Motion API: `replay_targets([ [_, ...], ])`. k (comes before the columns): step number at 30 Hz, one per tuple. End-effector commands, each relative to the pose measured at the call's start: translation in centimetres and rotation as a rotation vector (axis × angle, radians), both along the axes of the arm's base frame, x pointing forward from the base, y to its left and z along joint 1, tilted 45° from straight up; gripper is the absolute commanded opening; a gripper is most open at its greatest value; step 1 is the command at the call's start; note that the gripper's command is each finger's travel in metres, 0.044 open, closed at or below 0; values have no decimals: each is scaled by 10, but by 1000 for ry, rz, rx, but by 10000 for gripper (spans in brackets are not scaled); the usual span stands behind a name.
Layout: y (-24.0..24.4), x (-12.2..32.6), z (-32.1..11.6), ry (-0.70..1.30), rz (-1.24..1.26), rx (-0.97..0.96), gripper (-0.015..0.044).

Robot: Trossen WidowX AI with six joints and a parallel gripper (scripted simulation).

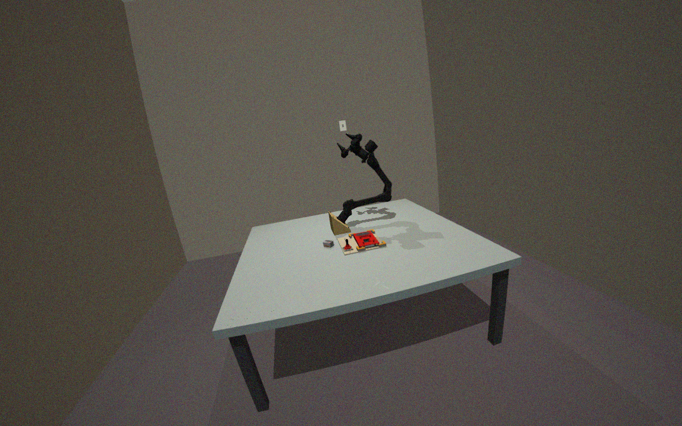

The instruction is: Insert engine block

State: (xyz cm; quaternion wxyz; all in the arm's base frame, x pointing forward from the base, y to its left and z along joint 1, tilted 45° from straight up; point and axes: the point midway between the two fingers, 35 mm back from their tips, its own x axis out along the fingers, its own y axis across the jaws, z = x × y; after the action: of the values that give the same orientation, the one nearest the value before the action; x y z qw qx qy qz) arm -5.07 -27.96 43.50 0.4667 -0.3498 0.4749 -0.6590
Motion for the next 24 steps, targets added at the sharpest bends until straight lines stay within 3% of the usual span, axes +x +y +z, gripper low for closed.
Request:
replay_targets([
  [1,-23,16,-20,20,74,98,440],
  [12,-69,81,-90,89,309,377,440],
  [24,-85,155,-173,158,577,678,440],
])
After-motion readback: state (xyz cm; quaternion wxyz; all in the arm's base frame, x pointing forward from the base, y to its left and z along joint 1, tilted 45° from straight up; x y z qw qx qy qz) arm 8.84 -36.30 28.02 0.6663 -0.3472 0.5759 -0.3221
